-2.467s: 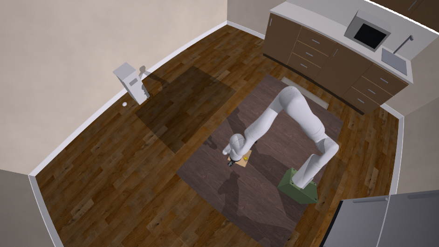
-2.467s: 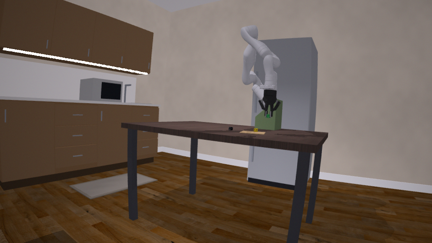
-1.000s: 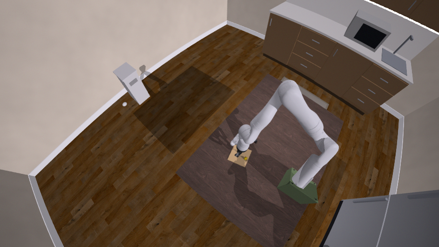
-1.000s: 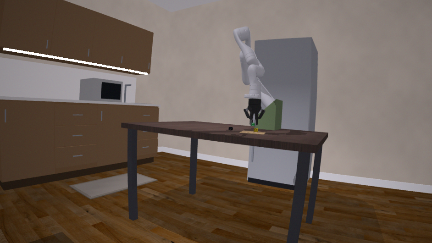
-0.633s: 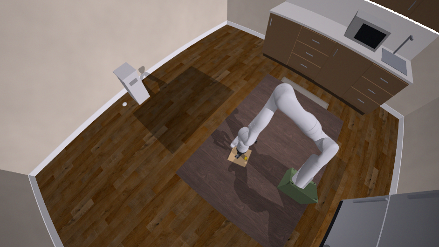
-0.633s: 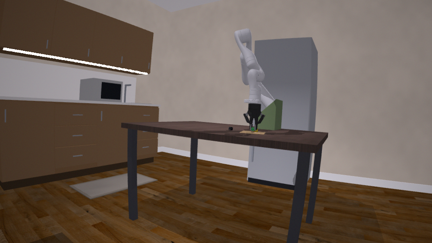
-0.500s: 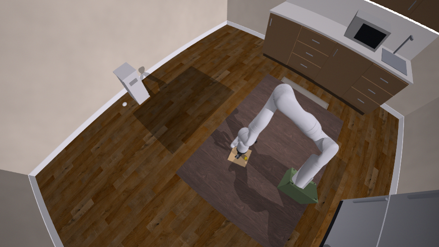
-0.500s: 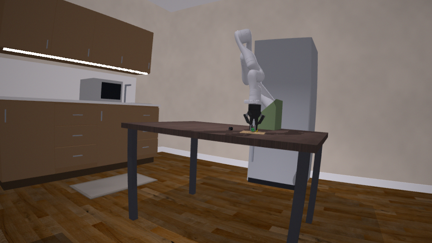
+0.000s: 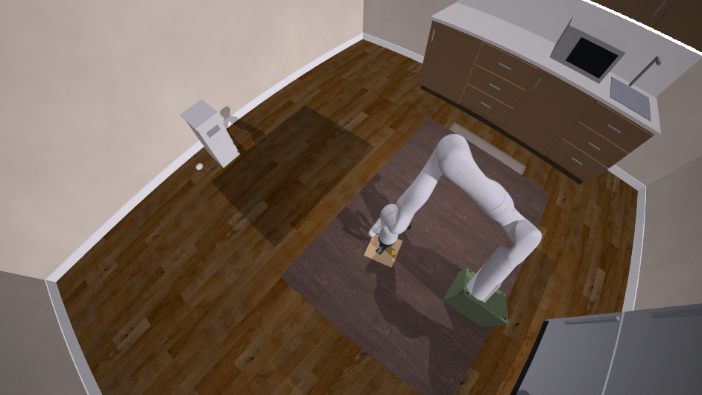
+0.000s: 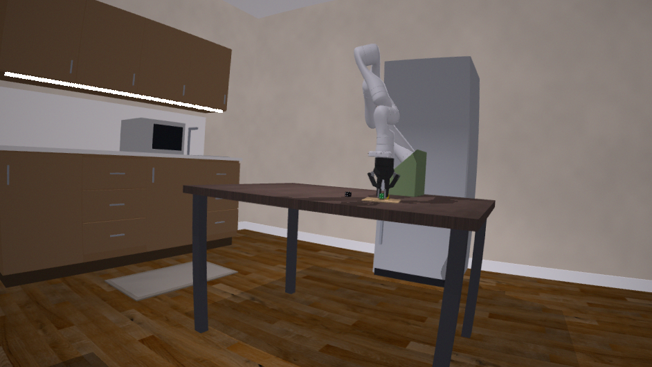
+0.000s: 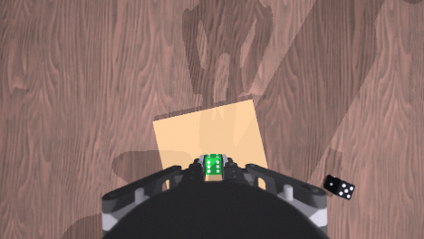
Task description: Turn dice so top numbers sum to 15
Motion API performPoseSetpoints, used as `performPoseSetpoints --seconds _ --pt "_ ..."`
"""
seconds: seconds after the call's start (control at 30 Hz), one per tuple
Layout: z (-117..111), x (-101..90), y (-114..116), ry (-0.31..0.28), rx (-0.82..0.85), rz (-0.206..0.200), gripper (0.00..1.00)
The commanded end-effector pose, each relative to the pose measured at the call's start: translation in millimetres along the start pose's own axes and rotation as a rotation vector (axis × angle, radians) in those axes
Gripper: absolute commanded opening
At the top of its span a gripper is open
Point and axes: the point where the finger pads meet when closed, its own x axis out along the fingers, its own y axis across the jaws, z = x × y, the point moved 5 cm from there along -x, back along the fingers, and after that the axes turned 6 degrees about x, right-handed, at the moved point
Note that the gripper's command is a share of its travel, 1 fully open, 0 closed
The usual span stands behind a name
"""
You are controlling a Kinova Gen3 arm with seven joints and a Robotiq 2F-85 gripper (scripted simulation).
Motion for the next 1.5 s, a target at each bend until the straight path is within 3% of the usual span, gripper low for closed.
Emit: performPoseSetpoints --seconds 0.0,1.47 --pt "-0.5 -0.8 -0.4 0.002 0.000 -0.001 0.15" --pt "-0.5 3.2 -0.4 0.002 0.000 -0.001 0.15"
